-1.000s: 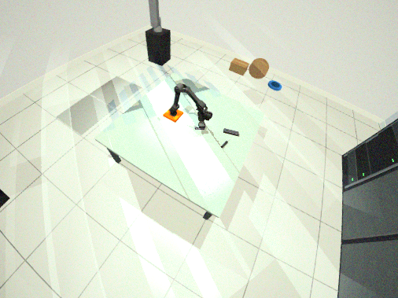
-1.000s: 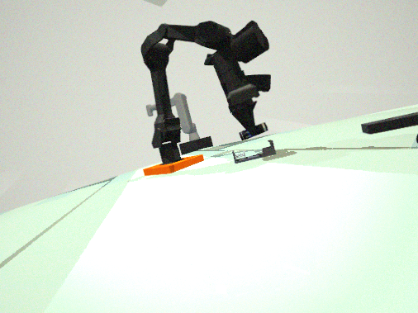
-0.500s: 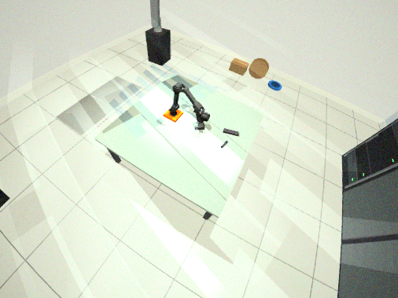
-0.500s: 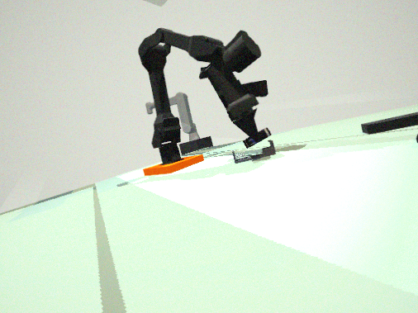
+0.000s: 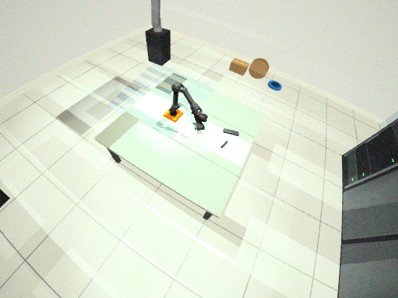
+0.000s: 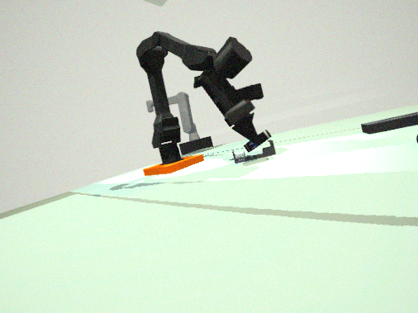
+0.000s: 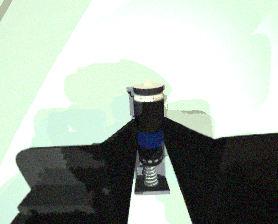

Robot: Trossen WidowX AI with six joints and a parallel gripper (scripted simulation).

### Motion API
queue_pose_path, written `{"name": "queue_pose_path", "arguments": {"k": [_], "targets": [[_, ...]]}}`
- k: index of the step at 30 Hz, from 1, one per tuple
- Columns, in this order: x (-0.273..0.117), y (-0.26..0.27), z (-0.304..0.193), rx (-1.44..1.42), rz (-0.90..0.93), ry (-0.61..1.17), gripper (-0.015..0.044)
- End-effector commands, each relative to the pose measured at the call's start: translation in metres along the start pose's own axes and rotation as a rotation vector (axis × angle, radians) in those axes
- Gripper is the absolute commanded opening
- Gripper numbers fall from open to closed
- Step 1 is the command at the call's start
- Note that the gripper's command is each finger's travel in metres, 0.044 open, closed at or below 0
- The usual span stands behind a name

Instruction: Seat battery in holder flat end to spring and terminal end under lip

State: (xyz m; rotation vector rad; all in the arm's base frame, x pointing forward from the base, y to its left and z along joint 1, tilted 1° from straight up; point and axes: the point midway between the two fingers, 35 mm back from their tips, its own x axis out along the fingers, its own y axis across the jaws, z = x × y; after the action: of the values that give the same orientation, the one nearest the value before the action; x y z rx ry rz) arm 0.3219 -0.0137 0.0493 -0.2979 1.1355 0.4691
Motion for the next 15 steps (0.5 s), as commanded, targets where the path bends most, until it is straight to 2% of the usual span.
{"name": "queue_pose_path", "arguments": {"k": [1, 15], "targets": [[0.0006, 0.0003, -0.0011, -0.006, 0.002, -0.03, 0.0071], [0.0041, 0.0007, -0.0076, -0.013, 0.003, -0.131, 0.0071]]}}
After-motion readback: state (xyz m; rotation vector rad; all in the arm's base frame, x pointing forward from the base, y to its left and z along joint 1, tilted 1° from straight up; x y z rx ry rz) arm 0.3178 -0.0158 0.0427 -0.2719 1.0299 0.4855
